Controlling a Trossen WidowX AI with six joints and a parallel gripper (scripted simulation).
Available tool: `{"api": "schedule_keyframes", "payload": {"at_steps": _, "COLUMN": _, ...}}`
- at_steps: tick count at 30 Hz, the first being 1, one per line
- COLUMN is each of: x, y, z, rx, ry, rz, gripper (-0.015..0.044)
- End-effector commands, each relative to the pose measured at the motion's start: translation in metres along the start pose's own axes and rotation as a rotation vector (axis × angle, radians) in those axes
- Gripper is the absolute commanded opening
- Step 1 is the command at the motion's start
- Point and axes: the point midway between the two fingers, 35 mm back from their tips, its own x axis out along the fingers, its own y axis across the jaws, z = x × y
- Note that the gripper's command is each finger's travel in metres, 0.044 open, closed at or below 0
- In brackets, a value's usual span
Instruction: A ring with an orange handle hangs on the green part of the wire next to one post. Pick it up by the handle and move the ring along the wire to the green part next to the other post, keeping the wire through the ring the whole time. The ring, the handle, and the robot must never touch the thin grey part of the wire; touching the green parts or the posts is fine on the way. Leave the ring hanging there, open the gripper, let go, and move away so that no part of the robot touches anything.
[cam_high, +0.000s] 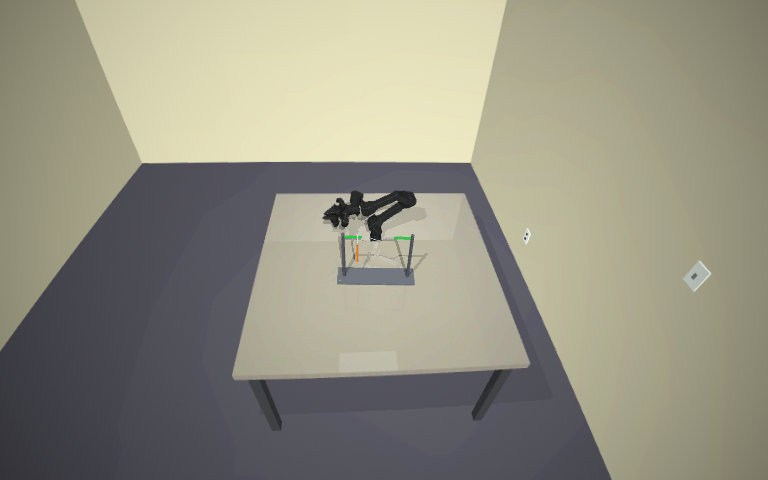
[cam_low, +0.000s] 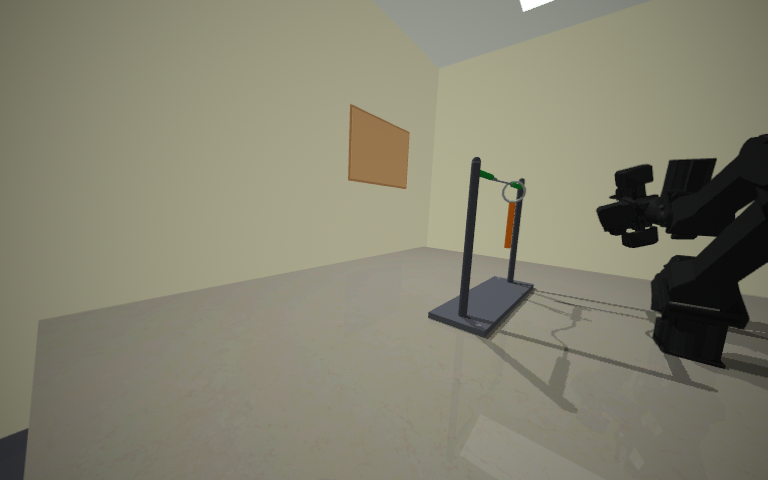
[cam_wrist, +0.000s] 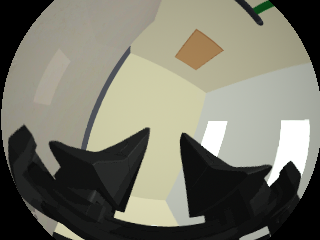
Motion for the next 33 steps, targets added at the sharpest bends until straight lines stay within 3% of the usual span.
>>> {"api": "schedule_keyframes", "payload": {"at_steps": 1, "x": -0.005, "y": 0.022, "z": 0.037, "rx": 0.282, "ry": -0.174, "rz": 0.072, "gripper": 0.016}}
{"api": "schedule_keyframes", "payload": {"at_steps": 10, "x": -0.037, "y": 0.058, "z": 0.116, "rx": 0.942, "ry": -0.512, "rz": 0.362, "gripper": 0.016}}
{"api": "schedule_keyframes", "payload": {"at_steps": 20, "x": -0.1, "y": 0.075, "z": 0.184, "rx": 1.631, "ry": -0.742, "rz": 0.898, "gripper": 0.016}}
{"api": "schedule_keyframes", "payload": {"at_steps": 33, "x": -0.101, "y": 0.069, "z": 0.19, "rx": 1.665, "ry": -0.748, "rz": 0.949, "gripper": 0.016}}
